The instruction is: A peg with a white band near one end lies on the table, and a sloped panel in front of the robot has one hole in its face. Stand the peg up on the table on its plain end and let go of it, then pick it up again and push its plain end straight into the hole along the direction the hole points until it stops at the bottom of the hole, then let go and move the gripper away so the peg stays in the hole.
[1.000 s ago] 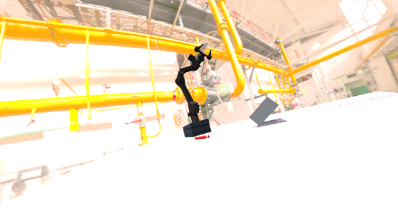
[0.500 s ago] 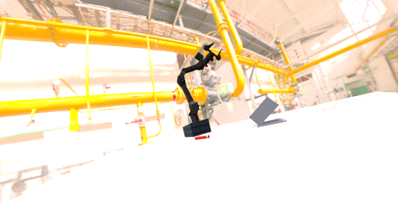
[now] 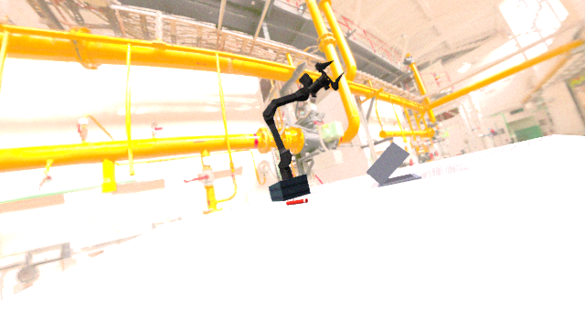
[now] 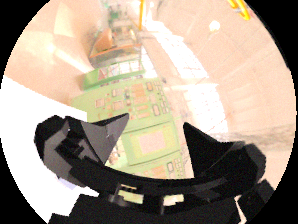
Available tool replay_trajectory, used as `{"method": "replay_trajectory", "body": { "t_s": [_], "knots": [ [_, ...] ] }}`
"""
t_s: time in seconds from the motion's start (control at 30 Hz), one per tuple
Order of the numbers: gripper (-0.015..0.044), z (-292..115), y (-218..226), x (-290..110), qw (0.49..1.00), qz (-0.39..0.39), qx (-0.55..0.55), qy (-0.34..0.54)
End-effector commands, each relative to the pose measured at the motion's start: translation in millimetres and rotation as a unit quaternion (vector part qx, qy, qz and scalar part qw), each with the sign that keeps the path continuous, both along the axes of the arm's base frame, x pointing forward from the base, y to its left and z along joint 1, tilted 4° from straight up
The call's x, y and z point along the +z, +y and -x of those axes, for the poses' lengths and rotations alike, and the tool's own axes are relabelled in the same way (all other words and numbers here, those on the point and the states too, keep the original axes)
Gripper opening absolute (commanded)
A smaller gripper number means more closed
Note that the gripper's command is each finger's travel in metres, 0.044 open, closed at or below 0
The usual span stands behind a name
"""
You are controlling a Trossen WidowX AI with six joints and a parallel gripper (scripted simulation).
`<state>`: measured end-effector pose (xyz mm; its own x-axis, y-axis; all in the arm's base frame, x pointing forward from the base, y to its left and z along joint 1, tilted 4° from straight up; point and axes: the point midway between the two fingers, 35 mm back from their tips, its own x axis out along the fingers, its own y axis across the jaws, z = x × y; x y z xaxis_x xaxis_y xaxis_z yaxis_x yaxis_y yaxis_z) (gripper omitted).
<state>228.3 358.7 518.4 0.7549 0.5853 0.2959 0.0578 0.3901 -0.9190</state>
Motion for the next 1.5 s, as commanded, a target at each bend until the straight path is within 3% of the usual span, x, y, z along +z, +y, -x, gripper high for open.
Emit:
{"method": "replay_trajectory", "body": {
  "t_s": [0.0, 0.83, 1.47],
  "knots": [
    [0.0440, -27.0, -2.8, -23.9, 0.999, 0.024, -0.020, 0.024],
    [0.0440, -174.7, -98.4, -185.2, 0.951, 0.121, -0.163, 0.232],
    [0.0440, -219.0, -232.7, -318.2, 0.841, 0.139, -0.277, 0.442]
  ]
}}
